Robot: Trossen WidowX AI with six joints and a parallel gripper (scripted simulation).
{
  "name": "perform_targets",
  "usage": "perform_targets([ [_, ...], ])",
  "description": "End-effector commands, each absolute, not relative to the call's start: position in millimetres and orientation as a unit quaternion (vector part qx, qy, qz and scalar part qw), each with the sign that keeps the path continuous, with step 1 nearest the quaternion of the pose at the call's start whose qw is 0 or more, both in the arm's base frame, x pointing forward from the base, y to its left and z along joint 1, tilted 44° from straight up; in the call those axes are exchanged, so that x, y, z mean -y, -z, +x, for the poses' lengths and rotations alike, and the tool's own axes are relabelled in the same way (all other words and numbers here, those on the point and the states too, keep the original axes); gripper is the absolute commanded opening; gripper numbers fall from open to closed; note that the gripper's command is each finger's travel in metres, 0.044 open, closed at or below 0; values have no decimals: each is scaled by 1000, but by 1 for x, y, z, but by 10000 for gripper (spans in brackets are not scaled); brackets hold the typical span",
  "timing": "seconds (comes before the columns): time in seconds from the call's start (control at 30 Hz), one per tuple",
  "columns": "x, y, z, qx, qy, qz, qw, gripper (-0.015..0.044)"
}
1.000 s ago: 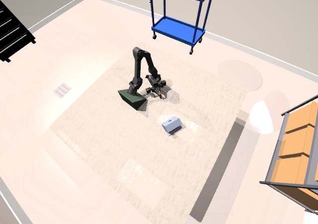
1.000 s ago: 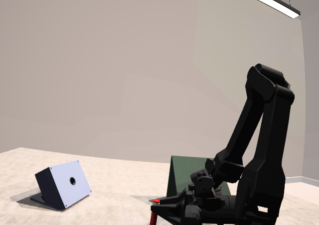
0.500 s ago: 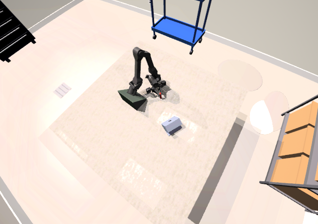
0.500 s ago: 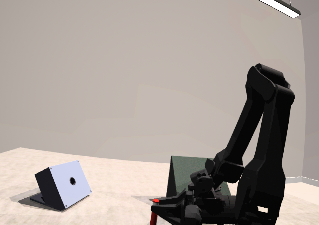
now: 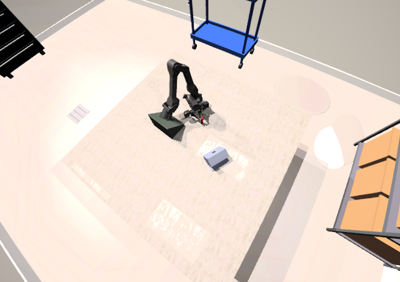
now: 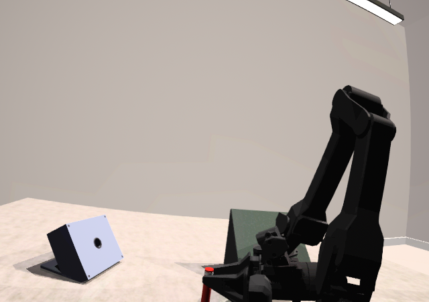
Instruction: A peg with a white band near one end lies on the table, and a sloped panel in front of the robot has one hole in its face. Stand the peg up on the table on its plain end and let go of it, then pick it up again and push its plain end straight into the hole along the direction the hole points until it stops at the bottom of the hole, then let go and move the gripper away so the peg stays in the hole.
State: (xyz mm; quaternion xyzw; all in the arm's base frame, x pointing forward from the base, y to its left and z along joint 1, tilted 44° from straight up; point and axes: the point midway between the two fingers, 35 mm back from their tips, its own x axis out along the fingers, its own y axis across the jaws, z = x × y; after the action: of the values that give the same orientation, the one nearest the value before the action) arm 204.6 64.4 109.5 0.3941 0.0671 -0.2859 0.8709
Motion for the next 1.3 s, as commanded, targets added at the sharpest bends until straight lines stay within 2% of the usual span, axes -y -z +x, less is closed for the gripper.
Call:
perform_targets([
  [0.0,-64,-109,205,-68,286,394,871,209],
  [0.3,-64,-109,205,-68,286,394,871,440],
  [0.6,-61,-114,206,-71,290,395,869,440],
  [0.87,-14,-167,208,-96,310,405,855,440],
  [1.13,39,-222,177,-70,288,396,869,440],
  [1.27,43,-226,173,-64,285,393,872,440],
])
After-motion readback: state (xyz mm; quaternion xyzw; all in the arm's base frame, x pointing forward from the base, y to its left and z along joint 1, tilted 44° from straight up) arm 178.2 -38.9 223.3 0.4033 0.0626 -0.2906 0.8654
